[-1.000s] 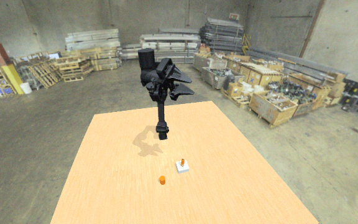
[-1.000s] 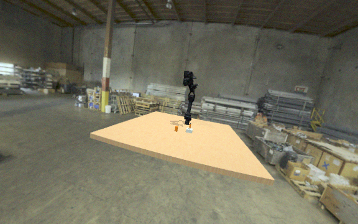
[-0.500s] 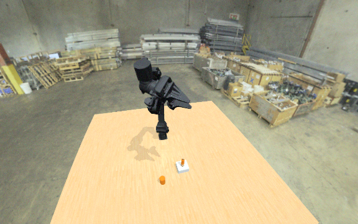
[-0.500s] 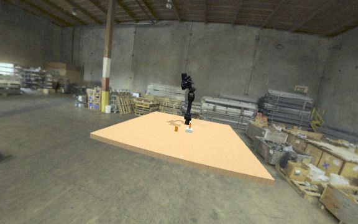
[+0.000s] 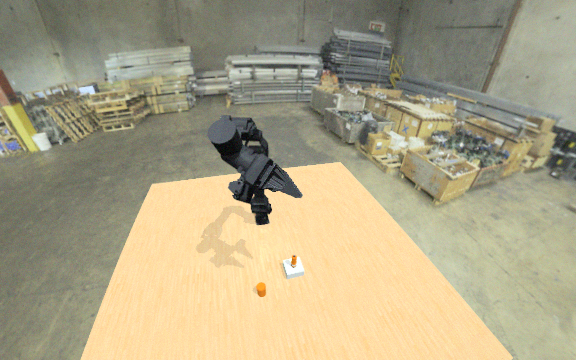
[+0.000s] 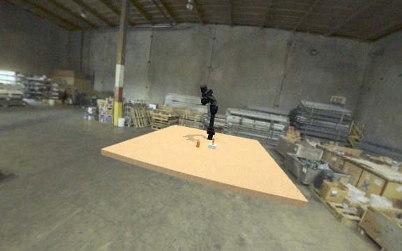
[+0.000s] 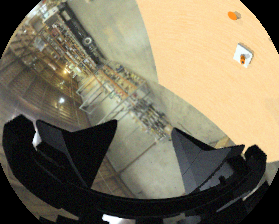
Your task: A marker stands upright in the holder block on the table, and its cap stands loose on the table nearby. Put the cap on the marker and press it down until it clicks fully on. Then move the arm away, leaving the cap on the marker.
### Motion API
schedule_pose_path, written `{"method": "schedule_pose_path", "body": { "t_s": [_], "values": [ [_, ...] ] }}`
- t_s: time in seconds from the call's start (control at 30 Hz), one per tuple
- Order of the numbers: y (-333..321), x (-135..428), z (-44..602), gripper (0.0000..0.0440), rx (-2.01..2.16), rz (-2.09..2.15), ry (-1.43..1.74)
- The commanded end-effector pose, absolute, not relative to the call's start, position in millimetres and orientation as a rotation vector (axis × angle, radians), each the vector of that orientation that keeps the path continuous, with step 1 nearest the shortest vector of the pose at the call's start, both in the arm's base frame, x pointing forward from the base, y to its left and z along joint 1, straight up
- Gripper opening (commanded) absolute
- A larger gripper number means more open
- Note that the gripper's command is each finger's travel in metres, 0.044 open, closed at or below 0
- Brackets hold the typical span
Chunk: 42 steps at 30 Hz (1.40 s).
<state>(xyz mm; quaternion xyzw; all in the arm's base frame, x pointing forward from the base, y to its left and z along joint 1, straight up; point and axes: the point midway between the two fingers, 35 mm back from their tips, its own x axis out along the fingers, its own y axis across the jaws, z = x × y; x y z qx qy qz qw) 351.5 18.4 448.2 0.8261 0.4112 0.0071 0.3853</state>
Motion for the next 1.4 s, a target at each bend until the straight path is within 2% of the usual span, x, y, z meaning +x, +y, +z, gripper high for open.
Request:
{"method": "schedule_pose_path", "body": {
  "t_s": [0.0, 1.37],
  "values": [
    [15, 355, 436, 0.0337, 2.107, -0.028, 1.059],
    [-34, 376, 307, 0.0331, 2.01, -0.609, 1.189]
  ]
}}
